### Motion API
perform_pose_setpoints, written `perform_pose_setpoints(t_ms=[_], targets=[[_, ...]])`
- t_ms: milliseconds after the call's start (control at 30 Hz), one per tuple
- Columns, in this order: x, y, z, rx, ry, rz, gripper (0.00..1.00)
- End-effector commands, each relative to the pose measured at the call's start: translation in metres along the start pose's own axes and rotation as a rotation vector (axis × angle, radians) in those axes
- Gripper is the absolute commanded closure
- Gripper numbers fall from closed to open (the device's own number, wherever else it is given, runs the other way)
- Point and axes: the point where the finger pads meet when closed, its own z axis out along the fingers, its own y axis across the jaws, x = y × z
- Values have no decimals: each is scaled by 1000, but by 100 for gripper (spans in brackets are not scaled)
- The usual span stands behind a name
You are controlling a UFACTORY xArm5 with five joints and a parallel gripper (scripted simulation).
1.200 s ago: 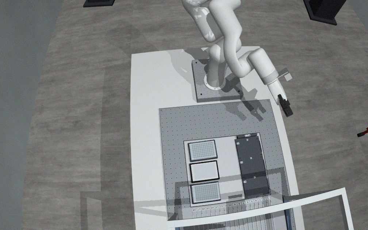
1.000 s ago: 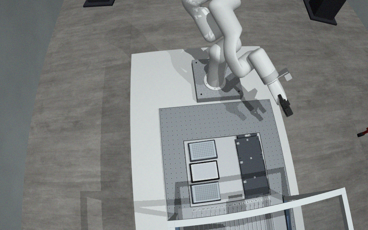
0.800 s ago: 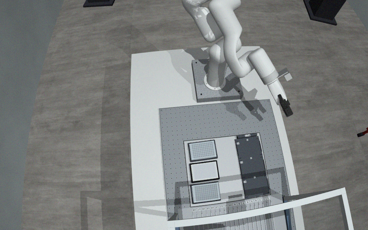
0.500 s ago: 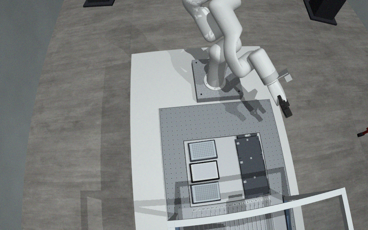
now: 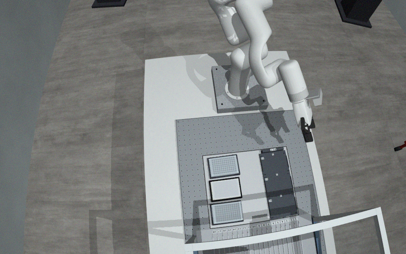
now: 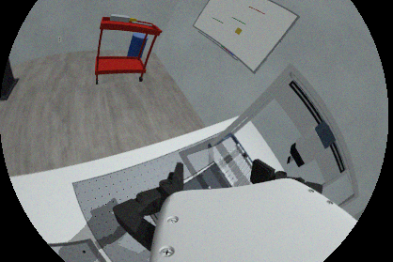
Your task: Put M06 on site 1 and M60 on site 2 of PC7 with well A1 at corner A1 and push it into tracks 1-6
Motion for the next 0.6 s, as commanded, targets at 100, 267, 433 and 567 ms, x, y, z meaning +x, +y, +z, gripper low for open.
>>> perform_pose_setpoints(t_ms=[100, 267, 433, 567], targets=[[-15, 23, 9, 10, -96, 101, 0], [-31, 39, 12, 15, -171, 188, 0], [-44, 51, 13, 19, -234, 265, 0], [-55, 62, 13, 20, -285, 329, 0]])
